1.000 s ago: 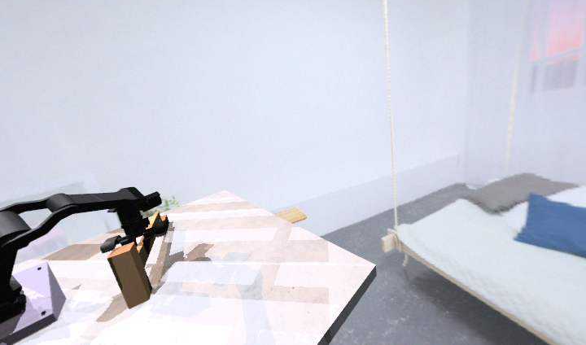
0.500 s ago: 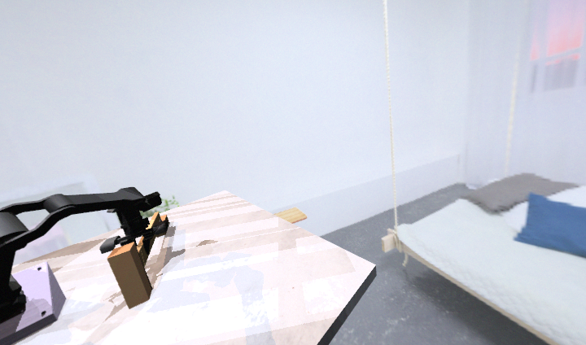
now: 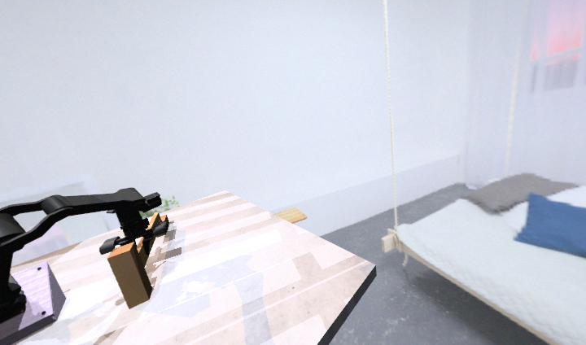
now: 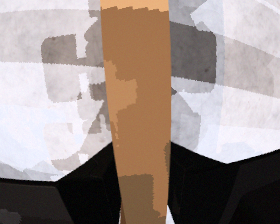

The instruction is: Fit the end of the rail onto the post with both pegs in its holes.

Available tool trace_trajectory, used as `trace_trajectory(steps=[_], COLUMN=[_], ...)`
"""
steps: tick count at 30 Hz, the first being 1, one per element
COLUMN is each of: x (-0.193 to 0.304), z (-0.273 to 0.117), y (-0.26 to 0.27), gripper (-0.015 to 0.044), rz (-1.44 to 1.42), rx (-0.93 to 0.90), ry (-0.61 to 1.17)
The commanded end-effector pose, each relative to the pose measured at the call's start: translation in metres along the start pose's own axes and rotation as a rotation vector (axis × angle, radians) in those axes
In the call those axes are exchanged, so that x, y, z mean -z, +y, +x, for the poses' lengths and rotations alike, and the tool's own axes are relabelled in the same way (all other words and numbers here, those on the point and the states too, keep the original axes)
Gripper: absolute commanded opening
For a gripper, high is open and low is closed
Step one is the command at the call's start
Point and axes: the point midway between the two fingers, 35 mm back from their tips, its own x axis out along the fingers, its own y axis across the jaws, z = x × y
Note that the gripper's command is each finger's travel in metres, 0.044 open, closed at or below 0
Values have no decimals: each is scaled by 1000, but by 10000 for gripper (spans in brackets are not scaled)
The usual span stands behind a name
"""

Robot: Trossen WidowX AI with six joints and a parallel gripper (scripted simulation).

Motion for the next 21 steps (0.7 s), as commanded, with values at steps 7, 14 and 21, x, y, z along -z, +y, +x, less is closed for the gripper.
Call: trace_trajectory(steps=[7, 14, 21], x=[4, 6, 8], z=[0, -1, -1], y=[0, 0, 0], gripper=[0, 0, 0], rz=[-2, -2, -2], rx=[2, 2, 2], ry=[-1, -1, -1])
